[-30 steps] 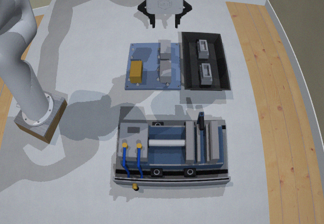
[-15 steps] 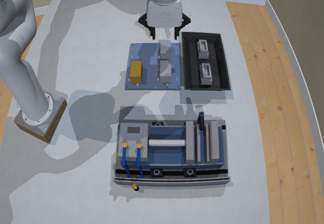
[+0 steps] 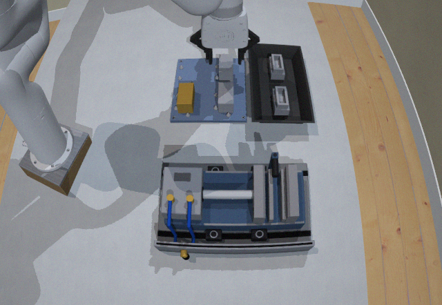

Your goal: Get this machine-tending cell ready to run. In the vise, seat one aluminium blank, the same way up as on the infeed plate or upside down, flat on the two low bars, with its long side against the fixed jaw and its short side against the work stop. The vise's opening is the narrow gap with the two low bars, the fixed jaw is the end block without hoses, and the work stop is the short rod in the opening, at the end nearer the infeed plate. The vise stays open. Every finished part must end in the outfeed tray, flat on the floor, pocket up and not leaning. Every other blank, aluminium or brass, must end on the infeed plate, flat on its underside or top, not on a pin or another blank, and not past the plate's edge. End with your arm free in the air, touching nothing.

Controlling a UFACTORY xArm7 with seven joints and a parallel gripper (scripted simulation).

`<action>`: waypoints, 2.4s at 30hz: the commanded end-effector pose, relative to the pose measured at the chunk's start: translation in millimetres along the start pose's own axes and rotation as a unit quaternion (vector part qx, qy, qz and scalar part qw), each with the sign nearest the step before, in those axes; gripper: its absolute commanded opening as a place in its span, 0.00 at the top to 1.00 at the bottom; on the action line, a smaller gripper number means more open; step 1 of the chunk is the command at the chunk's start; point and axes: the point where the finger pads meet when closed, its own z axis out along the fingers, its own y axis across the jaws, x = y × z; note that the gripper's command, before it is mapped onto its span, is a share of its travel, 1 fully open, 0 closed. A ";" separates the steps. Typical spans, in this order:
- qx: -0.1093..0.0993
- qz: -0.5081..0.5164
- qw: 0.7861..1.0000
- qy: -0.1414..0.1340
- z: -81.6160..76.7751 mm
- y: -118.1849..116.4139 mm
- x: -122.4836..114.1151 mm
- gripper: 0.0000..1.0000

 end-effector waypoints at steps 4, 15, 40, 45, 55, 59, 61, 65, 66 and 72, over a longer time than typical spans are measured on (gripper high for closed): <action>-0.003 0.000 1.000 0.000 3.6 1.9 0.7 0.31; -0.003 0.000 1.000 0.000 4.8 1.9 0.7 0.31; -0.003 0.000 1.000 0.000 4.8 3.3 1.3 0.31; -0.003 0.000 1.000 0.000 4.8 3.3 1.3 0.31; -0.003 0.000 1.000 0.000 4.8 3.3 1.3 0.31; -0.003 0.000 1.000 0.000 5.0 3.3 1.3 0.31; -0.003 0.000 1.000 0.000 5.2 3.3 1.3 0.31; -0.003 0.000 1.000 0.000 5.9 3.3 1.3 0.31; -0.003 0.000 1.000 0.000 6.1 3.3 1.3 0.31; -0.003 0.000 1.000 0.000 7.3 3.3 1.3 0.31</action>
